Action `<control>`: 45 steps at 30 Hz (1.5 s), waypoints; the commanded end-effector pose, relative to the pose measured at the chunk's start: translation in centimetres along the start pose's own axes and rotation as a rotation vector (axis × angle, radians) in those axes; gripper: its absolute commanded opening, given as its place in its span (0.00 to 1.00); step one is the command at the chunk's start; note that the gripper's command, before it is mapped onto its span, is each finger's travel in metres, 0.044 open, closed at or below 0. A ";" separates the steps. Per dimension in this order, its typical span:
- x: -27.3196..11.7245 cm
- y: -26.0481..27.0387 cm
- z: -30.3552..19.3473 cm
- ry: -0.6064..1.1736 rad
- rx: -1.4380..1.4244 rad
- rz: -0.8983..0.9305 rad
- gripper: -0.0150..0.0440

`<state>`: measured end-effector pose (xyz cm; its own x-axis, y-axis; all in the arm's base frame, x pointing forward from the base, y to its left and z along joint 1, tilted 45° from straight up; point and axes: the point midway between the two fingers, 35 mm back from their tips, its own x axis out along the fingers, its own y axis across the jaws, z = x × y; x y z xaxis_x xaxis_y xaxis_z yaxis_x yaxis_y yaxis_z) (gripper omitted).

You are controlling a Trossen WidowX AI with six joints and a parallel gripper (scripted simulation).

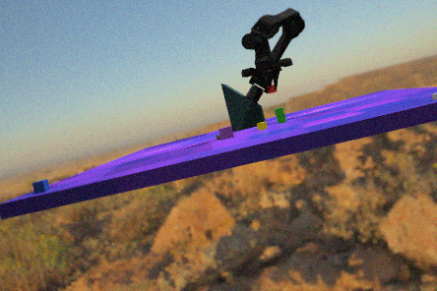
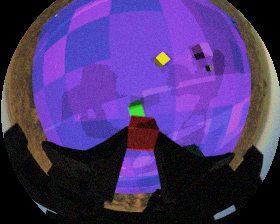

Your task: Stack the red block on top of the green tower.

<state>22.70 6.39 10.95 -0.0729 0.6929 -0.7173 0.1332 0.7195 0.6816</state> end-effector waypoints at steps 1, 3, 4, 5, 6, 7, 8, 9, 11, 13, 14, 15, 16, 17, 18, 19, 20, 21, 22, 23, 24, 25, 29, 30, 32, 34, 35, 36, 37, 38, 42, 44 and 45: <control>0.1 0.7 -0.5 0.004 0.010 0.008 0.25; 0.4 0.7 -0.5 0.004 0.010 0.007 0.25; 0.8 0.7 -0.5 0.004 0.010 0.007 0.25; 1.2 0.7 -0.5 0.004 0.009 0.007 0.25; 1.7 0.7 -0.6 0.004 0.009 0.007 0.25; 2.1 0.7 -0.6 0.004 0.009 0.007 0.25; 2.6 0.7 -0.6 0.004 0.009 0.008 0.25; 3.0 0.7 -0.7 0.004 0.009 0.008 0.25; 3.3 0.8 -0.7 0.004 0.009 0.009 0.25; 3.2 0.7 -0.6 0.004 0.009 0.009 0.25; 3.2 0.7 -0.6 0.004 0.009 0.009 0.25; 3.3 0.7 -0.6 0.004 0.009 0.009 0.25; 3.4 0.7 -0.6 0.004 0.009 0.009 0.25; 3.6 0.7 -0.5 0.004 0.009 0.008 0.25; 3.9 0.7 -0.5 0.004 0.009 0.008 0.25; 4.2 0.7 -0.5 0.004 0.009 0.008 0.25; 4.6 0.7 -0.5 0.004 0.009 0.008 0.25; 5.1 0.7 -0.5 0.004 0.009 0.008 0.25; 5.5 0.8 -0.5 0.004 0.009 0.009 0.25; 5.9 0.8 -0.6 0.004 0.009 0.009 0.25; 6.1 0.8 -0.6 0.004 0.009 0.010 0.25; 6.2 0.8 -0.6 0.004 0.009 0.010 0.25; 6.2 0.8 -0.6 0.004 0.009 0.010 0.25; 6.2 0.8 -0.6 0.004 0.009 0.010 0.25; 6.2 0.8 -0.6 0.004 0.009 0.010 0.25; 6.2 0.8 -0.6 0.004 0.009 0.010 0.25; 6.2 0.8 -0.6 0.004 0.009 0.010 0.25; 6.2 0.8 -0.6 0.004 0.009 0.010 0.25; 6.2 0.8 -0.6 0.004 0.009 0.010 0.25; 6.2 0.8 -0.6 0.004 0.009 0.010 0.25; 6.2 0.8 -0.6 0.004 0.009 0.010 0.25; 6.3 0.8 -0.6 0.004 0.009 0.010 0.25; 6.3 0.8 -0.6 0.004 0.009 0.010 0.25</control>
<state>21.76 11.24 7.06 -0.0769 0.6966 -0.7133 0.1399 0.7159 0.6841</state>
